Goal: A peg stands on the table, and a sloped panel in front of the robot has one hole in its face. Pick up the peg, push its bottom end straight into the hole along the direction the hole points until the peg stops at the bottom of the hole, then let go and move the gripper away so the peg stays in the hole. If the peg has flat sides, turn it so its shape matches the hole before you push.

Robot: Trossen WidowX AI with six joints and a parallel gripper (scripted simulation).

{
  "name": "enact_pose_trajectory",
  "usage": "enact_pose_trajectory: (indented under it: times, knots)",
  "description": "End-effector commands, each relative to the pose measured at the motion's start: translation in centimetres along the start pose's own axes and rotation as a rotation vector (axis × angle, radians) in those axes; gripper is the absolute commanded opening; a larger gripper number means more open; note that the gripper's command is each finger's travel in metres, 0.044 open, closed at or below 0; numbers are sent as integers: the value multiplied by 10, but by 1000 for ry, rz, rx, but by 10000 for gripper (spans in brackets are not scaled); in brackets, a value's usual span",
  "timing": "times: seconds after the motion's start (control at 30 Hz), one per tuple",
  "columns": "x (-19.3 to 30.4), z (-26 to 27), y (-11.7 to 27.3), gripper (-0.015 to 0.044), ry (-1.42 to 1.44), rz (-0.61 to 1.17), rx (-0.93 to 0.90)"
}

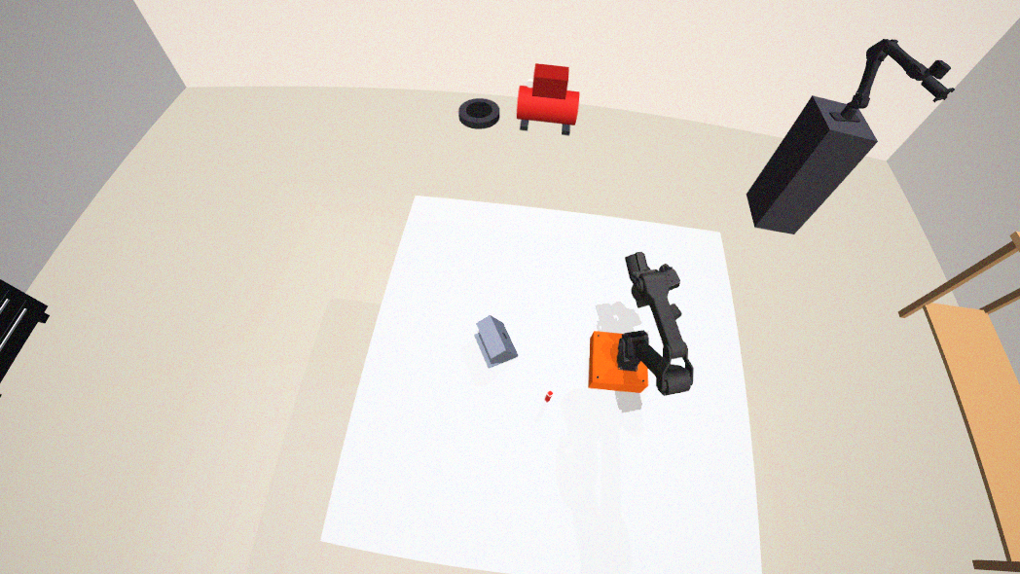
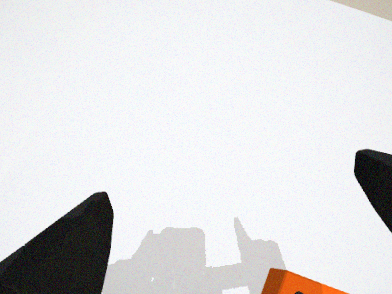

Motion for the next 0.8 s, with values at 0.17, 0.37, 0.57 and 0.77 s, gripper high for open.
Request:
enact_pose_trajectory:
  times: [0.17, 0.37, 0.57, 0.77]
  knots:
    - [8, 23, 6, 440, 174, 37, -88]
    - [15, 37, 12, 440, 297, 56, -145]
    - [24, 51, 18, 440, 421, 72, -202]
    - [34, 63, 25, 440, 546, 85, -259]
Point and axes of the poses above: the point midway between the two fingers, 35 mm back from their tips, its own y axis back along the fingers, its own z axis across the jaws, x = y × z, the point moved 4 cm from there along y, back along the fingers, and after that the axes turned 6 degrees about y, right-handed, at the moved point
